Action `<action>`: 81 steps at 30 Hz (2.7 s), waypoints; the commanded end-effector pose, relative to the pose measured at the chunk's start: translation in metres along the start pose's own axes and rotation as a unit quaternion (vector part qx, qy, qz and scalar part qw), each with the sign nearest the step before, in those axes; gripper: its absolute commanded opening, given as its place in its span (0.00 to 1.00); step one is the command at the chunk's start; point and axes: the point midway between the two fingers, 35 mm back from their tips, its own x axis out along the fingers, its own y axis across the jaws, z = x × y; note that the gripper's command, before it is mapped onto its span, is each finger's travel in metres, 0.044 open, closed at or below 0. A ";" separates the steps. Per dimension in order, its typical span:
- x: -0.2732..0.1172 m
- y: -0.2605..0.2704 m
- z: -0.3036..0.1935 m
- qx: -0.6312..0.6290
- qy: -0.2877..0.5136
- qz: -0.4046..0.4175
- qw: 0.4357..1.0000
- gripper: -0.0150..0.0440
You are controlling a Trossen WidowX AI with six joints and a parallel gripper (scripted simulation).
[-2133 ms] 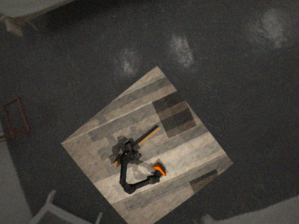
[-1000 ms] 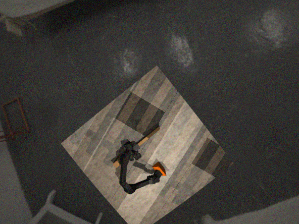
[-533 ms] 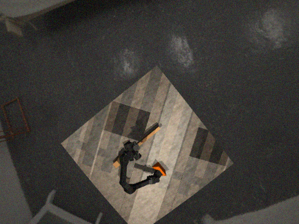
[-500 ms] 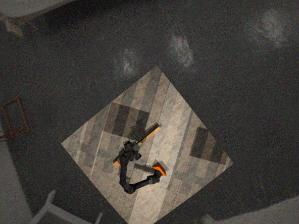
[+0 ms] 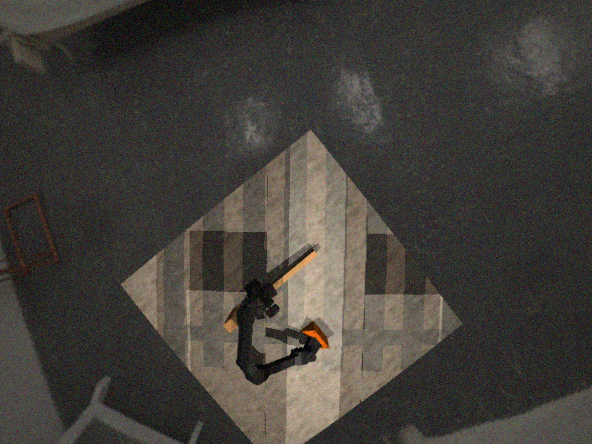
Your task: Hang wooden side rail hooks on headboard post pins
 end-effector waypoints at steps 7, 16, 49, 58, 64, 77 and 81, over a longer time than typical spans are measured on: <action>-0.004 0.004 0.000 -0.002 -0.004 0.007 1.000 0.25; -0.005 0.005 -0.001 -0.002 -0.004 0.007 1.000 0.25; -0.005 0.002 -0.005 -0.002 -0.004 0.007 1.000 0.25; -0.006 0.002 -0.006 -0.002 -0.004 0.007 1.000 0.25; -0.006 0.002 -0.006 -0.002 -0.004 0.007 1.000 0.25; -0.005 0.004 -0.008 -0.002 -0.004 0.007 1.000 0.25; -0.005 0.004 -0.008 -0.002 -0.004 0.007 1.000 0.25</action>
